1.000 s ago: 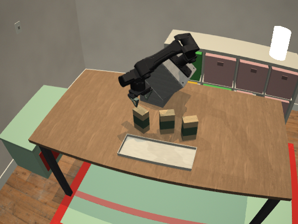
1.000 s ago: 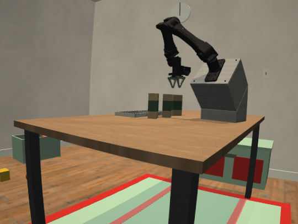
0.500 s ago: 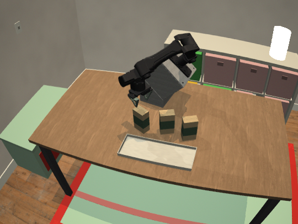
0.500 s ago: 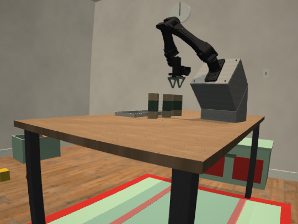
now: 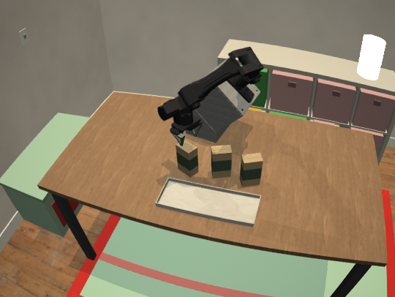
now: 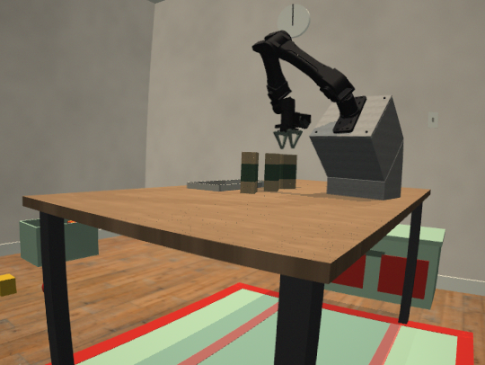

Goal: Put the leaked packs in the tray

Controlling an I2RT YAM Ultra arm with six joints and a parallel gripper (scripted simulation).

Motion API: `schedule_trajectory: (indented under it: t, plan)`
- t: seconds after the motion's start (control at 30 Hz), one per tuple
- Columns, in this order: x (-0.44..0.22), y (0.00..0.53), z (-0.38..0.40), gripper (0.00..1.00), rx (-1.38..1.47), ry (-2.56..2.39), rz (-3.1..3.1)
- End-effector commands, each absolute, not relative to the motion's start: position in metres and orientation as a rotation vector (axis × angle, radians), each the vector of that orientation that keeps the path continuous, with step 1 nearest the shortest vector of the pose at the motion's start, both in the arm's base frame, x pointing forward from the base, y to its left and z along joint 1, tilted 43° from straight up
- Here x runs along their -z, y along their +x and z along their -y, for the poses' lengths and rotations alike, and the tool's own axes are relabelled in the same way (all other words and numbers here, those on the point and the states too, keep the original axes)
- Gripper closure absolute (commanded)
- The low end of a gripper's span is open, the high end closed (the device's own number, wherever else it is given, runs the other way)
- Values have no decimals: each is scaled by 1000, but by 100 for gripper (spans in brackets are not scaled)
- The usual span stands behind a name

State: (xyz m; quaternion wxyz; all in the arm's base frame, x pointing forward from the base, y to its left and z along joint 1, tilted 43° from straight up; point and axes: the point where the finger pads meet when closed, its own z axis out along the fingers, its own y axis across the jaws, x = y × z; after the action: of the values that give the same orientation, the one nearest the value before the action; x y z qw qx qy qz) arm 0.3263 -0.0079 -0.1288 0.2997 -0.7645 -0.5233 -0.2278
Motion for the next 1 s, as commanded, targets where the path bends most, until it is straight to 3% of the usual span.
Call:
schedule_trajectory:
  t: [0.0, 0.13, 0.97]
  plan:
    - [141, 328, 2, 23, 615, -2052, 1374]
    - [132, 349, 15, 23, 674, -2090, 1412]
    - [132, 348, 15, 23, 667, -2088, 1411]
